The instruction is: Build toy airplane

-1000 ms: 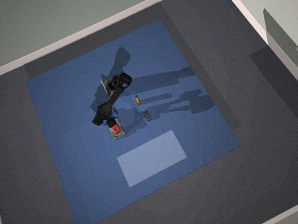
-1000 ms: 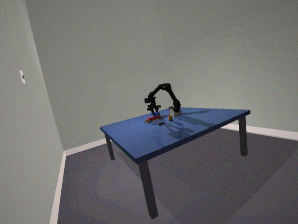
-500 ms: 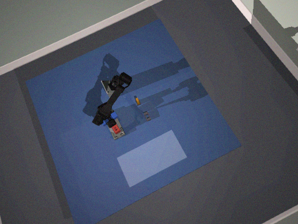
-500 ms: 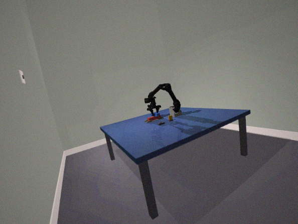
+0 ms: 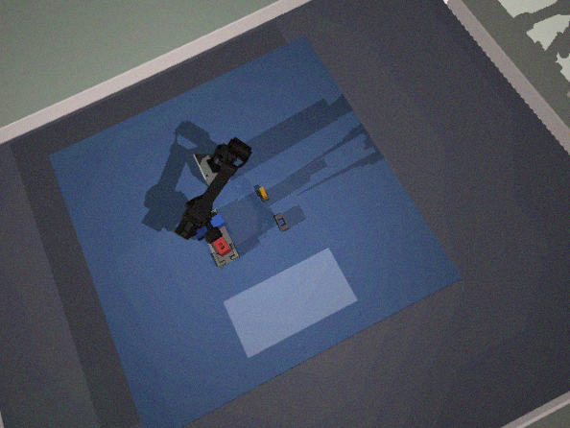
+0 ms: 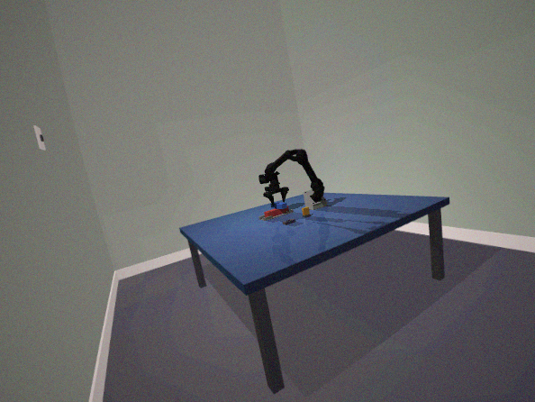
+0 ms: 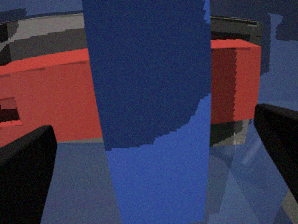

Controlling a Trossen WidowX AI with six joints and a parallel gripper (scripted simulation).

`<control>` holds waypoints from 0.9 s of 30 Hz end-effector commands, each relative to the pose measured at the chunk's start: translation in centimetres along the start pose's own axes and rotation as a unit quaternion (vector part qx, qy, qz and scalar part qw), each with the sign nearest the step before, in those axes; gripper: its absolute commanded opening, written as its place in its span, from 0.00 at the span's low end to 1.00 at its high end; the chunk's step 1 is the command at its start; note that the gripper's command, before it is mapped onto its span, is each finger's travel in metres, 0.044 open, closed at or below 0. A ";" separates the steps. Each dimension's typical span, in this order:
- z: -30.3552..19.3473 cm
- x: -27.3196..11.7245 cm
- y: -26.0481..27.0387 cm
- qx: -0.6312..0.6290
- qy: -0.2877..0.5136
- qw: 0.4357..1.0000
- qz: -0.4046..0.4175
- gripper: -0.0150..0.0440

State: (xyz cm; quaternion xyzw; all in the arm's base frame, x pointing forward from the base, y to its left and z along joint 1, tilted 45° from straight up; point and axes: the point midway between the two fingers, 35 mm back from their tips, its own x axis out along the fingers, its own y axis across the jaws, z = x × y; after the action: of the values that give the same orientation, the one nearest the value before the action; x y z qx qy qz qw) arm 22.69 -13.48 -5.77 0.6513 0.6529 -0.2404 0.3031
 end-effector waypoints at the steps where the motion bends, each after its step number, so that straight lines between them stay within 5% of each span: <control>1: 0.3 -5.1 0.1 -0.002 -0.008 1.000 0.005 1.00; 11: 0.3 -7.2 0.1 -0.009 -0.008 1.000 0.006 1.00; 15: 0.4 -7.1 0.1 -0.171 -0.008 0.985 0.004 1.00; 27: 0.5 -6.8 0.2 -0.633 -0.009 0.774 0.000 1.00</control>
State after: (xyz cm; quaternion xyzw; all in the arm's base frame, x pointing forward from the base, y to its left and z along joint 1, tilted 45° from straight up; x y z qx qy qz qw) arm 22.72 -18.70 -1.02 0.5098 0.6896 -0.0087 0.5143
